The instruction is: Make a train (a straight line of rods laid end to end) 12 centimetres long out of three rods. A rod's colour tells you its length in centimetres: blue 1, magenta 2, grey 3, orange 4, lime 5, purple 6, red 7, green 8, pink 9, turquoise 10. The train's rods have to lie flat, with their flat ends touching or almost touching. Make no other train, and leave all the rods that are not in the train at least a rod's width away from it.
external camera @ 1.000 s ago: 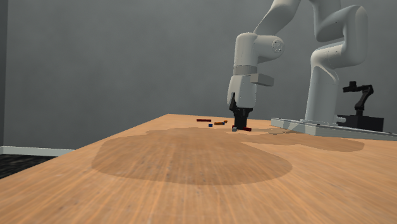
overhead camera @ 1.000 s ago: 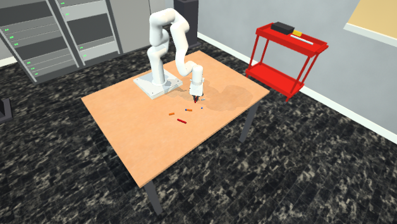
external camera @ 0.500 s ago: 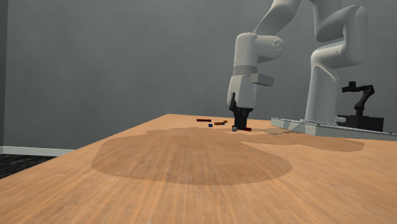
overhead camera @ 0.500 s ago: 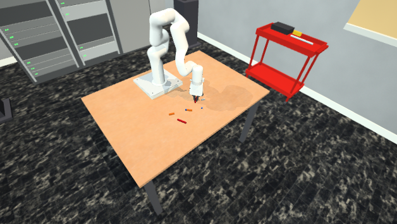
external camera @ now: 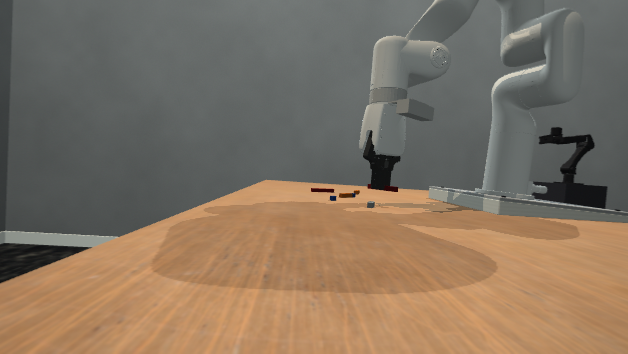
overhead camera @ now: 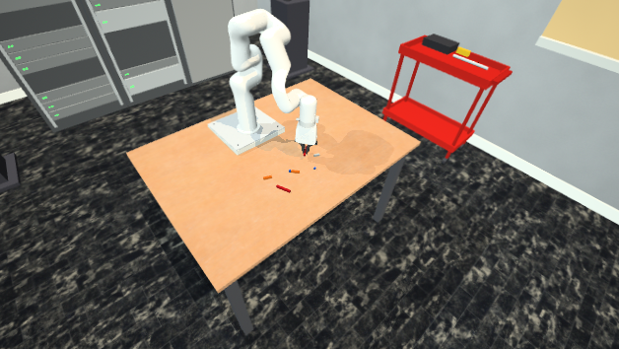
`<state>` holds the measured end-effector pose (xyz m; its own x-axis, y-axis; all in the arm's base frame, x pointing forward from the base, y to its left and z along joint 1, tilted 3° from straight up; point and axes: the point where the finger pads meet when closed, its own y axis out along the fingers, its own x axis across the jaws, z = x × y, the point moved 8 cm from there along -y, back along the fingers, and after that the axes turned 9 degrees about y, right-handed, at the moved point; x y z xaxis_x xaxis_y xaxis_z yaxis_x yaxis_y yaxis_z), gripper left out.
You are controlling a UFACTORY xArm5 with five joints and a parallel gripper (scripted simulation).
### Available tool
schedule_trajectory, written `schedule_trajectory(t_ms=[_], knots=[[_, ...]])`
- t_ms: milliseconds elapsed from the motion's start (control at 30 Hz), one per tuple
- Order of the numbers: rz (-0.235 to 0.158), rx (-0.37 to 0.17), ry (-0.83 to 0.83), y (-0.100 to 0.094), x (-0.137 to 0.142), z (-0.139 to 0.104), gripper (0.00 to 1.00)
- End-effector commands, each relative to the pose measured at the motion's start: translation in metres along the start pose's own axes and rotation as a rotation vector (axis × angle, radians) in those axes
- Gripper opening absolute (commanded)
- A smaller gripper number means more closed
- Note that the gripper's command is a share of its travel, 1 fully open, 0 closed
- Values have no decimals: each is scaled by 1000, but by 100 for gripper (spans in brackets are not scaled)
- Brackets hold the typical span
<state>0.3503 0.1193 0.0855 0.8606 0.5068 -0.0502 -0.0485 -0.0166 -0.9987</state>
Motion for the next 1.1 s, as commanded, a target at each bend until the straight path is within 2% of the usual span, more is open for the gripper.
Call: schedule_trajectory(t_ms=[0,100,200,667,800,867,933,1067], knots=[[-3,-1,0,-42,1,0,4],[-3,-1,0,-59,0,0,4],[-3,-1,0,-67,1,0,4],[-3,-1,14,-69,1,-1,4],[-3,1,143,-70,6,-9,4],[-3,1,143,-70,6,-9,4],[-3,2,253,-70,10,-17,4],[-2,3,351,-70,14,-24,4]])
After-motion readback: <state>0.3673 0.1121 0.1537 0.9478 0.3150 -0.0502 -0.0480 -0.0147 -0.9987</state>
